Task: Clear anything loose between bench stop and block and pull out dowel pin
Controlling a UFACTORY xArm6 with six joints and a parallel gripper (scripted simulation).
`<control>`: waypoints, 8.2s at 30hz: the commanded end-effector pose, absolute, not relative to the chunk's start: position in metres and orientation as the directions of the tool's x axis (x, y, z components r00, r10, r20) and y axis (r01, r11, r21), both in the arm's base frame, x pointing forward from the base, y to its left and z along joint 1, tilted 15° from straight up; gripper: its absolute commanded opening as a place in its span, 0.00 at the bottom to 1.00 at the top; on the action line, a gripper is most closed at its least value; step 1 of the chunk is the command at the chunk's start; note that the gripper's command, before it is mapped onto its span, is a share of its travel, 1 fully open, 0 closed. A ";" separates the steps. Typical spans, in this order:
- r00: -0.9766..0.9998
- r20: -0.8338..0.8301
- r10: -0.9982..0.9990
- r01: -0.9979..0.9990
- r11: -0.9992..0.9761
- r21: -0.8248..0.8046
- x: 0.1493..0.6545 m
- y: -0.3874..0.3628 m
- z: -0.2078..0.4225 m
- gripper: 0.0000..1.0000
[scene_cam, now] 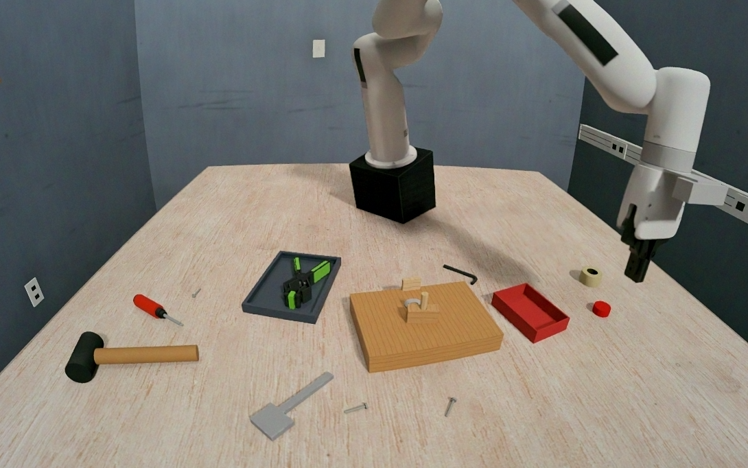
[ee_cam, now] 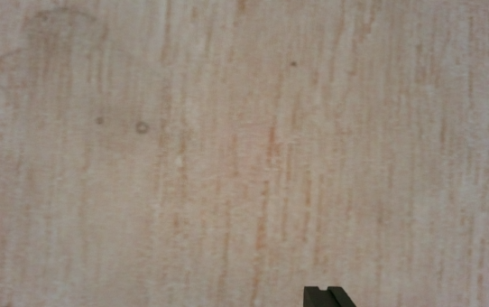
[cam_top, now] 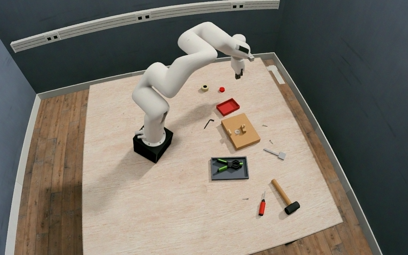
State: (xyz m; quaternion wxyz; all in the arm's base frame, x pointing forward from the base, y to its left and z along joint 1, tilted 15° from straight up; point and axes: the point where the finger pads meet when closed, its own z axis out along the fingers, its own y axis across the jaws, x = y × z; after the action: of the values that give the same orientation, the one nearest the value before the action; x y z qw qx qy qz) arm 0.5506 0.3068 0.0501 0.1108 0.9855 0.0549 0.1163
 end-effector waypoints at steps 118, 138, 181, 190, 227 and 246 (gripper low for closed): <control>0.976 0.159 0.151 0.118 -0.973 0.198 0.454 -0.047 0.059 0.00; 0.976 0.159 0.151 0.118 -0.973 0.198 0.461 -0.054 0.021 0.00; 0.976 0.159 0.151 0.118 -0.973 0.198 0.463 -0.056 0.013 0.00; 0.976 0.159 0.151 0.118 -0.973 0.198 0.463 -0.056 0.011 0.00; 0.976 0.159 0.151 0.118 -0.973 0.198 0.465 -0.058 0.003 0.00; 0.976 0.159 0.151 0.118 -0.973 0.198 0.465 -0.057 0.003 0.00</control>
State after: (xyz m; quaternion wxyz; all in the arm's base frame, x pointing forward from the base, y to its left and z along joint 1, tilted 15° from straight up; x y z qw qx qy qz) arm 0.4638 -0.0576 0.0019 0.0939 0.9896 0.0680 0.0856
